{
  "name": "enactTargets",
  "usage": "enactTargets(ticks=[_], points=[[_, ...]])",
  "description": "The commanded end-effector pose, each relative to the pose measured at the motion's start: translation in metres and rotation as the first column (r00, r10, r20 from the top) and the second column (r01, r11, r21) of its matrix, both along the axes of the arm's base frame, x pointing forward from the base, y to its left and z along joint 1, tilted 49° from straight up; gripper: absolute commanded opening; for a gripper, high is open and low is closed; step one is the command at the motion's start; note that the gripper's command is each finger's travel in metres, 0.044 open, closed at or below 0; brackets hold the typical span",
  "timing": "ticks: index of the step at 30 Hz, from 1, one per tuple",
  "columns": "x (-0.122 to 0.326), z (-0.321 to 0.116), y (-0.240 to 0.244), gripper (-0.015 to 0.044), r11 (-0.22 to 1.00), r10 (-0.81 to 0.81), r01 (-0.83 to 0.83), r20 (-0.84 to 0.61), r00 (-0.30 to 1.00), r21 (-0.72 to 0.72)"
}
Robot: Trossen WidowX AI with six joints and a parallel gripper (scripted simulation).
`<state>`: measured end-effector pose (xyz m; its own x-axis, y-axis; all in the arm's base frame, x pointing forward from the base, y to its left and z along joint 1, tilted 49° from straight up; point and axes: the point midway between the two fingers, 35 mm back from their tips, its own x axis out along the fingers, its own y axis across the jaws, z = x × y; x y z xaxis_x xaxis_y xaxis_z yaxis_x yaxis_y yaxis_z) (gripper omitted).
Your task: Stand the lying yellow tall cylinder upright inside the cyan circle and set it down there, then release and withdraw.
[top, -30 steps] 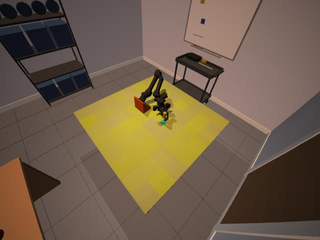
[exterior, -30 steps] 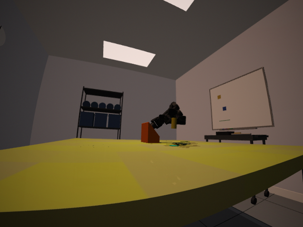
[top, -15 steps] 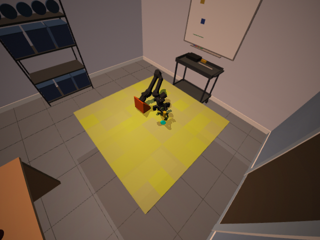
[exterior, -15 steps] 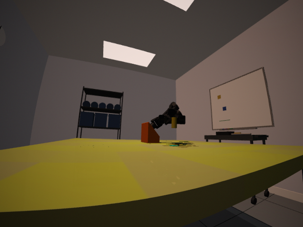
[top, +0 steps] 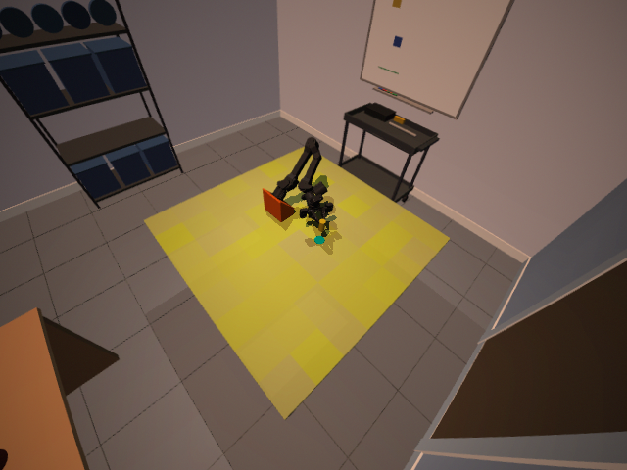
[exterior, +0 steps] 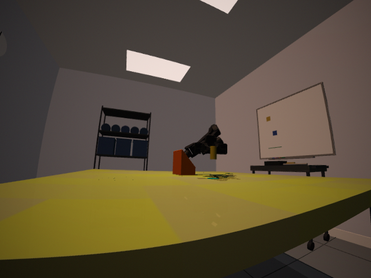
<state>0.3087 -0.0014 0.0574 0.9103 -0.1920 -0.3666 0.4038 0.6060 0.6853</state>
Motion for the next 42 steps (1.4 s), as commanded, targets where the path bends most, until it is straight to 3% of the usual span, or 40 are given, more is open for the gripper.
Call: enactTargets(ticks=[1, 42], points=[[0.002, -0.005, 0.006, 0.0105, 1.0, -0.005, 0.005, 0.001, 1.0, 0.003], [-0.006, -0.062, 0.071, 0.0105, 1.0, 0.002, -0.002, -0.006, 1.0, -0.002]])
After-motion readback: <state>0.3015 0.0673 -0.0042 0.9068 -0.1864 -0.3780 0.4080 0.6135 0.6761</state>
